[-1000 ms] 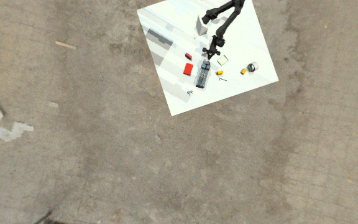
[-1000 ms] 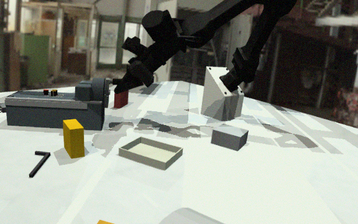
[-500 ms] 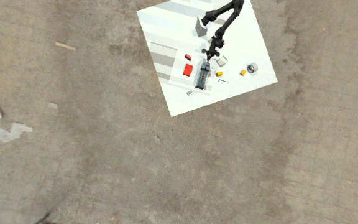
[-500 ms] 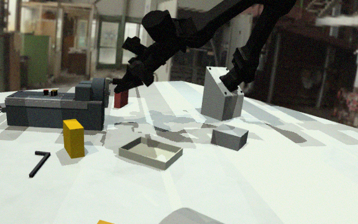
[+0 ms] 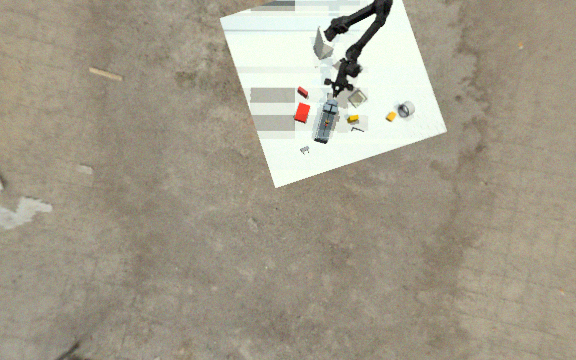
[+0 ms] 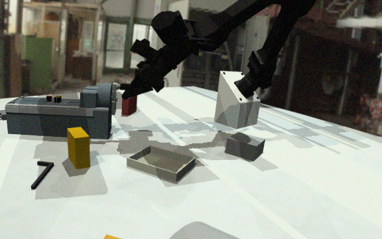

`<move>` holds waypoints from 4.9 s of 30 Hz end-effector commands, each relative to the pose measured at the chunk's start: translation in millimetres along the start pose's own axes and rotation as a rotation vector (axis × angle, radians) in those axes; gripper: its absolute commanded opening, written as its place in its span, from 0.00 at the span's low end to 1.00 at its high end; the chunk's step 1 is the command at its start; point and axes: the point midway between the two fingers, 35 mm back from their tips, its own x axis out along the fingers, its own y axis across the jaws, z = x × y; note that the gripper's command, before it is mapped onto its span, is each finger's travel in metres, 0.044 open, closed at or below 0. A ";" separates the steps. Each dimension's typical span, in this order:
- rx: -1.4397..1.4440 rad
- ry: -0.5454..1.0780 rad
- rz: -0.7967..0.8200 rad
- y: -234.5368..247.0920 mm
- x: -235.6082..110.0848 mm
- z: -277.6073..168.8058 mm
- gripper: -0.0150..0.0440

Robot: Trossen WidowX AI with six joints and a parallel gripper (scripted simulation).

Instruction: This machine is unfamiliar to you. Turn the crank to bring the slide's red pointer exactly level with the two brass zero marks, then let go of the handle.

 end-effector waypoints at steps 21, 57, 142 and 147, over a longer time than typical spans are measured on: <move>0.011 -0.006 -0.022 -11.4 -0.4 0.0 0.25; 0.011 -0.006 -0.022 -14.6 0.7 -0.9 0.25; 0.011 -0.006 -0.022 -22.8 5.2 -4.4 0.25; 0.011 -0.006 -0.022 -23.6 5.7 -4.9 0.25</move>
